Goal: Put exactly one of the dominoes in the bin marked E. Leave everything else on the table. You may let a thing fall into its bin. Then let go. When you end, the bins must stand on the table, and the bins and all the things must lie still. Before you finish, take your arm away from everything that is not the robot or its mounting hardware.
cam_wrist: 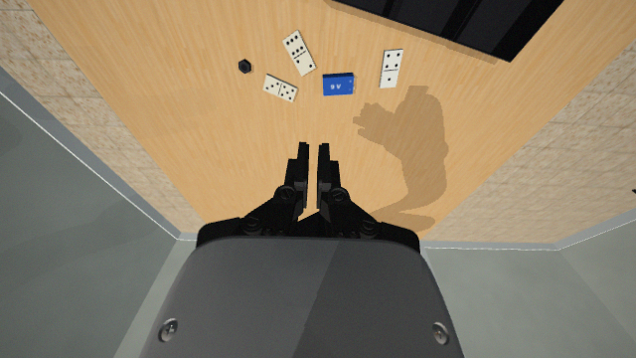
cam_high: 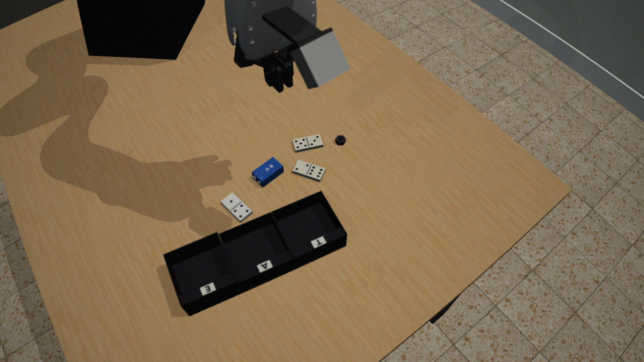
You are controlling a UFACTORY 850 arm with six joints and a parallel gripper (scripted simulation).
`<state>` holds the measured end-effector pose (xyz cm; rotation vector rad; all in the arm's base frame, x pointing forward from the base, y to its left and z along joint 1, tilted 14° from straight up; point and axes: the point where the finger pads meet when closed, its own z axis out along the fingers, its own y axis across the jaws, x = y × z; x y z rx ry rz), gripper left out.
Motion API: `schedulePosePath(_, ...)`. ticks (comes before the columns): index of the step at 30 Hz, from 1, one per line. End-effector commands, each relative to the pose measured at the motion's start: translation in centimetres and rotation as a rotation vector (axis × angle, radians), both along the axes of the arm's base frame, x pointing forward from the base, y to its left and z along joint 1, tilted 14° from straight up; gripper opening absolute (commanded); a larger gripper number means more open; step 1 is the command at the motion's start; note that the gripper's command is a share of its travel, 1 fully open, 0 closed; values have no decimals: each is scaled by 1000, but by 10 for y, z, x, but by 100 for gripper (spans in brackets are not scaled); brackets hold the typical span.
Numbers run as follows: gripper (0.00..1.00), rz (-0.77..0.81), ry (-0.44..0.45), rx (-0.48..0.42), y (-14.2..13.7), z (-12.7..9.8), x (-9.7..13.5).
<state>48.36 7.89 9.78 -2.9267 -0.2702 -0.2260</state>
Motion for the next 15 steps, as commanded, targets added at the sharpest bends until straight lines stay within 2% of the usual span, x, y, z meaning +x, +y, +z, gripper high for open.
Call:
schedulePosePath(1, 7, 2, -2, -6, 2, 2, 1)
schedulePosePath(10, 7, 2, -2, -6, 2, 2, 1)
schedulePosePath(15, 7, -208, 42, 23, -24, -21, 23)
